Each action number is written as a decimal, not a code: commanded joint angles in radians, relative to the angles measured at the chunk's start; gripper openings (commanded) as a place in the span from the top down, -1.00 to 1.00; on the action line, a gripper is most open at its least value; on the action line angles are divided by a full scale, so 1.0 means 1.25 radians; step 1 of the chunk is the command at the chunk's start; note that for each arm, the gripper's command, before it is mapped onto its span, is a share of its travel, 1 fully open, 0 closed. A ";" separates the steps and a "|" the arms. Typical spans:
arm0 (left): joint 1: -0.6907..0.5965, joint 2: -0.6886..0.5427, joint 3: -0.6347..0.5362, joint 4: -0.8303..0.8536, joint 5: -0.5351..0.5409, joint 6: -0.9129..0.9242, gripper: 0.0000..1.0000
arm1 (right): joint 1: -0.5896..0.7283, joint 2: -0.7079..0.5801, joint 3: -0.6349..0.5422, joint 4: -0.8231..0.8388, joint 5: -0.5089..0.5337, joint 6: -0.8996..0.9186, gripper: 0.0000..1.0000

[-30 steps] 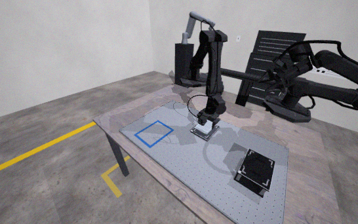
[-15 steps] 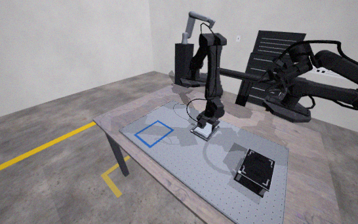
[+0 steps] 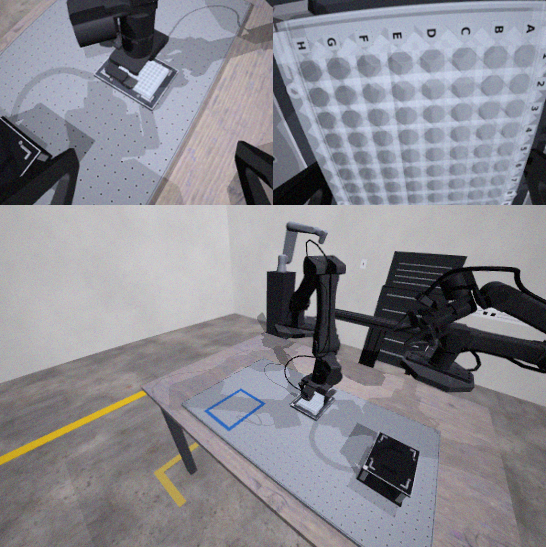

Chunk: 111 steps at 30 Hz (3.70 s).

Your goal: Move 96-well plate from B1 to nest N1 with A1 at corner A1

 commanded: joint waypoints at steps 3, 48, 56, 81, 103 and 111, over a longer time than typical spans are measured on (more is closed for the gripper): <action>-0.008 -0.009 0.005 -0.010 -0.007 -0.005 -1.00 | 0.019 -0.034 -0.010 -0.031 -0.003 0.014 -1.00; 0.015 0.234 0.075 0.232 0.018 0.028 -1.00 | -0.127 -0.466 -0.250 0.037 0.182 -0.245 -1.00; 0.080 0.428 0.114 0.382 0.067 0.069 -1.00 | -0.265 -0.575 -0.402 0.242 0.153 -0.433 -1.00; 0.263 1.151 0.249 0.906 0.198 0.174 -1.00 | -0.659 -0.597 -0.580 0.651 -0.074 -0.775 -1.00; 0.335 1.693 0.327 1.106 0.241 0.210 -1.00 | -0.731 -0.585 -0.596 0.705 -0.112 -0.812 -1.00; 0.335 1.698 0.330 1.104 0.240 0.208 -1.00 | -0.727 -0.590 -0.587 0.696 -0.106 -0.808 -1.00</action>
